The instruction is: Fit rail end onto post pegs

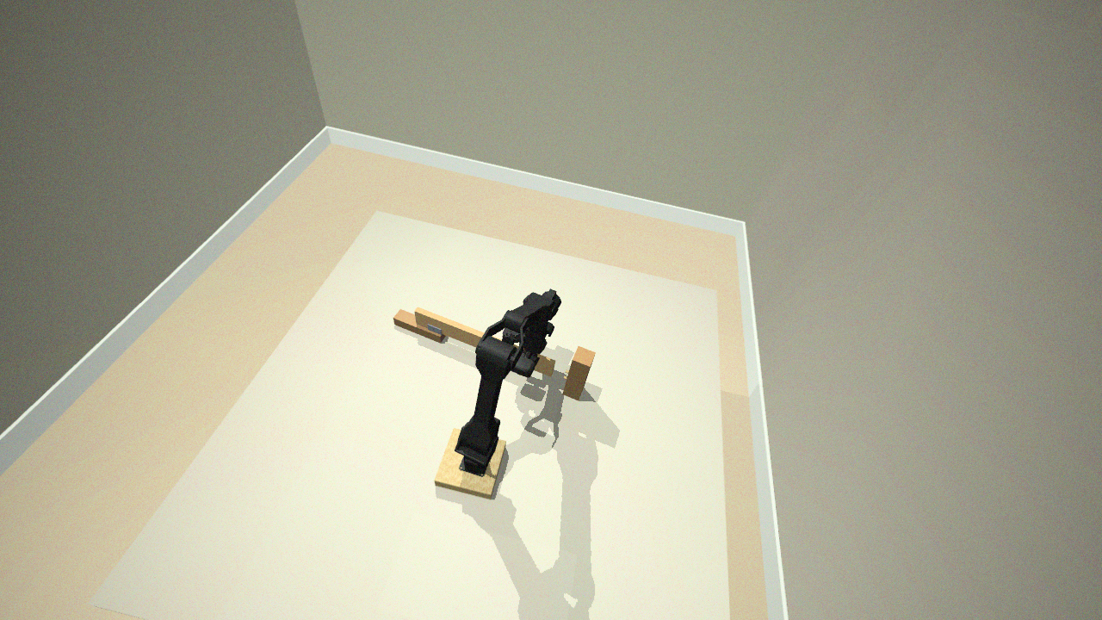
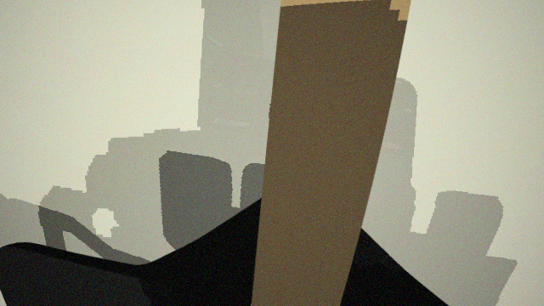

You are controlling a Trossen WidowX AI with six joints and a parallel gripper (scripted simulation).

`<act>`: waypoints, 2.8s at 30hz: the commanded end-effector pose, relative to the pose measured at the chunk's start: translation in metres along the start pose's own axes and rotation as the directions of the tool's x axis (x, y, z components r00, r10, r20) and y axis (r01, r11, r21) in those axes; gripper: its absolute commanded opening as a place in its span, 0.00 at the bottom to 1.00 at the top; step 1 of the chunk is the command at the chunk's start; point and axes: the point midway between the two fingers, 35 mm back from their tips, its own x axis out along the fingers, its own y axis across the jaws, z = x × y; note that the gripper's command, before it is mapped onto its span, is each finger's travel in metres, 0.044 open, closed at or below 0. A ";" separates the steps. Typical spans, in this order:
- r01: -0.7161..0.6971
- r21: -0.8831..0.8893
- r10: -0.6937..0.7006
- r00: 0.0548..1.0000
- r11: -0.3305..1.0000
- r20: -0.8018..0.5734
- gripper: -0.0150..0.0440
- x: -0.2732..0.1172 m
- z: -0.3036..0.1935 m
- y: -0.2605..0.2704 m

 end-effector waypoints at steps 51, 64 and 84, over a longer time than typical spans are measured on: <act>0.009 0.000 -0.009 1.000 1.000 -0.003 0.25 0.000 -0.016 0.000; 0.009 0.000 -0.009 1.000 1.000 -0.003 0.25 -0.002 -0.020 0.000; 0.009 0.000 -0.009 1.000 1.000 -0.004 0.25 -0.002 -0.026 -0.001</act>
